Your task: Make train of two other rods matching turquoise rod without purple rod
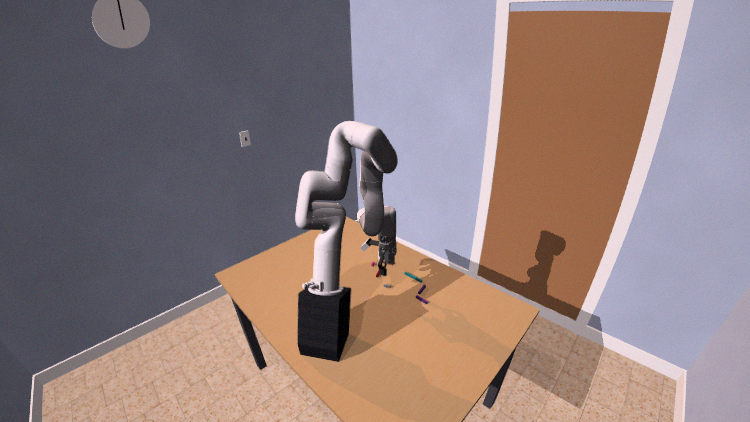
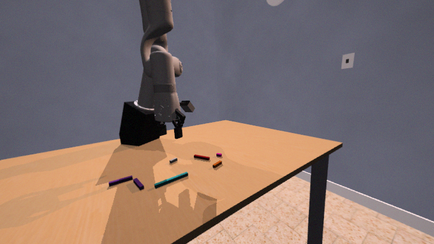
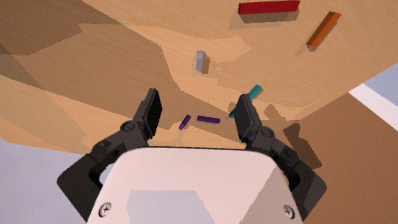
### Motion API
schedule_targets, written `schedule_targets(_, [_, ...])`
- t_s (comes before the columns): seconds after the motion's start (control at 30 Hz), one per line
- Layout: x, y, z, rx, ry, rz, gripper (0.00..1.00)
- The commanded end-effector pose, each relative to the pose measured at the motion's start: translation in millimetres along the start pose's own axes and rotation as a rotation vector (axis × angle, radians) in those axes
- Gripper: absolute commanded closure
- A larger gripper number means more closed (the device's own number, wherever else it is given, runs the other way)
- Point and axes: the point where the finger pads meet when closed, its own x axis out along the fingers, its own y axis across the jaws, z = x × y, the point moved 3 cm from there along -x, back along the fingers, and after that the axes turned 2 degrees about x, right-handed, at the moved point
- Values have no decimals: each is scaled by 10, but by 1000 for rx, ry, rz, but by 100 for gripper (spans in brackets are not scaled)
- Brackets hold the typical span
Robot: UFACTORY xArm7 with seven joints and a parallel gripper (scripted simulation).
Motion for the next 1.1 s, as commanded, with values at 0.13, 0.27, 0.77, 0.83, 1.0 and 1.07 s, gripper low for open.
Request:
schedule_targets(0.13, [-7, 7, 3, 1, 0, -3, 0])
schedule_targets(0.27, [7, 37, 6, 86, -7, -12, 0])
schedule_targets(0.77, [67, 223, -64, 506, -37, -34, 0])
schedule_targets(0.83, [73, 247, -81, 552, -40, -34, 0])
schedule_targets(1.0, [91, 318, -138, 683, -45, -33, 0])
schedule_targets(1.07, [99, 348, -165, 736, -46, -32, 0])
